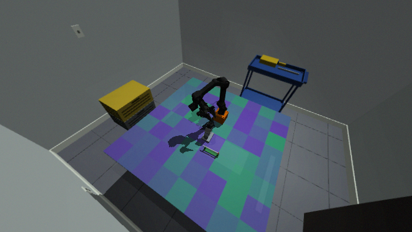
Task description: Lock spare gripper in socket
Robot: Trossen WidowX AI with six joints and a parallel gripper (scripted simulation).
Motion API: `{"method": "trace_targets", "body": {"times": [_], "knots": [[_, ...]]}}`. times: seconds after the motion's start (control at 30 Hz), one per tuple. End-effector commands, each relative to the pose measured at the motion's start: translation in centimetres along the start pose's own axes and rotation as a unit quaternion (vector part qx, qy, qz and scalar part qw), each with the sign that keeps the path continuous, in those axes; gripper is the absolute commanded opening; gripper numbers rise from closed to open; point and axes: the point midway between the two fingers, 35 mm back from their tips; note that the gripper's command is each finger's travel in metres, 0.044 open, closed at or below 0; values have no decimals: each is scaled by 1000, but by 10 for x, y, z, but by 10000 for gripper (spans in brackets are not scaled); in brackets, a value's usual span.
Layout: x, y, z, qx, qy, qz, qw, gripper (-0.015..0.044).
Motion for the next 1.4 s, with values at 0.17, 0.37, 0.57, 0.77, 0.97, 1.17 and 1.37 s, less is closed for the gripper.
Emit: {"method": "trace_targets", "body": {"times": [0.17, 0.37, 0.57, 0.77, 0.97, 1.17, 1.37], "knots": [[-5, -2, 4, 2, 0, -9, 1000, 440], [-33, 40, 9, -3, 1, -20, 1000, 282], [-61, 68, 9, 5, 0, -8, 1000, 180], [-38, 76, 20, -100, -188, -35, 976, 180], [4, 99, 42, -283, -495, -1, 822, 180], [41, 134, 66, -417, -708, 104, 561, 180], [74, 160, 90, -500, -791, 269, 228, 180]]}}
Point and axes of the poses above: the point midway between the two fingers, 35 mm back from their tips, its own y axis out along the fingers, its own z axis across the jaws, x = y × z, and after that the axes turned 15 degrees about -y, right-handed
